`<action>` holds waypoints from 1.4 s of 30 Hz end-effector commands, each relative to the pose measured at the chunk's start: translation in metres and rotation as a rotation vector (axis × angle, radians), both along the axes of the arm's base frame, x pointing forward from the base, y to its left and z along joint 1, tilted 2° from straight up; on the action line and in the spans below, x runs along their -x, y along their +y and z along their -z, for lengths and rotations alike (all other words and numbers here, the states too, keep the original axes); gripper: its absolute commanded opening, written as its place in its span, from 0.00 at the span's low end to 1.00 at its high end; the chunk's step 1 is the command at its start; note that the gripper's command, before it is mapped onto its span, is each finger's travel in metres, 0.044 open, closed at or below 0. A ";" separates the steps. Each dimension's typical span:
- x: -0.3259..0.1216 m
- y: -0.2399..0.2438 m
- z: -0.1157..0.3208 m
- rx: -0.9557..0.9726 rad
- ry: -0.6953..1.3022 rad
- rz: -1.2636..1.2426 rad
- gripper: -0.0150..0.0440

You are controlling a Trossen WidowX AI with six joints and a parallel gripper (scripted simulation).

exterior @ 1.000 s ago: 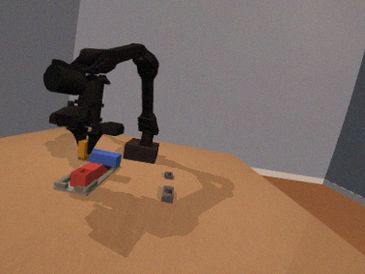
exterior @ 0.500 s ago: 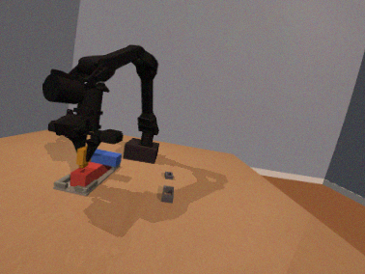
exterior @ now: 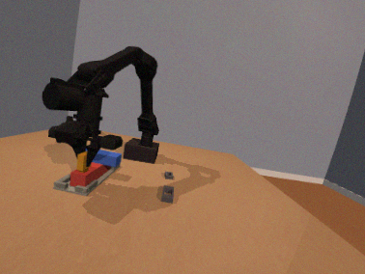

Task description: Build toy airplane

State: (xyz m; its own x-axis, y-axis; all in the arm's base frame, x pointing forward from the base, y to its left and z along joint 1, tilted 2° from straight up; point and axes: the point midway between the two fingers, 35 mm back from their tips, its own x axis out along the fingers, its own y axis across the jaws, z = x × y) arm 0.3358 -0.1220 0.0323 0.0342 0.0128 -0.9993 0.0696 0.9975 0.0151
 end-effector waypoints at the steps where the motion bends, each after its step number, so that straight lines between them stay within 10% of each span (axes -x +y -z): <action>1: 0.000 0.000 0.000 0.000 -0.001 0.000 0.34; 9: 0.000 0.000 0.000 0.000 -0.001 0.000 0.25; 19: 0.000 0.000 0.000 0.000 -0.001 0.000 0.69; 42: 0.000 -0.003 -0.091 -0.004 0.001 -0.001 0.69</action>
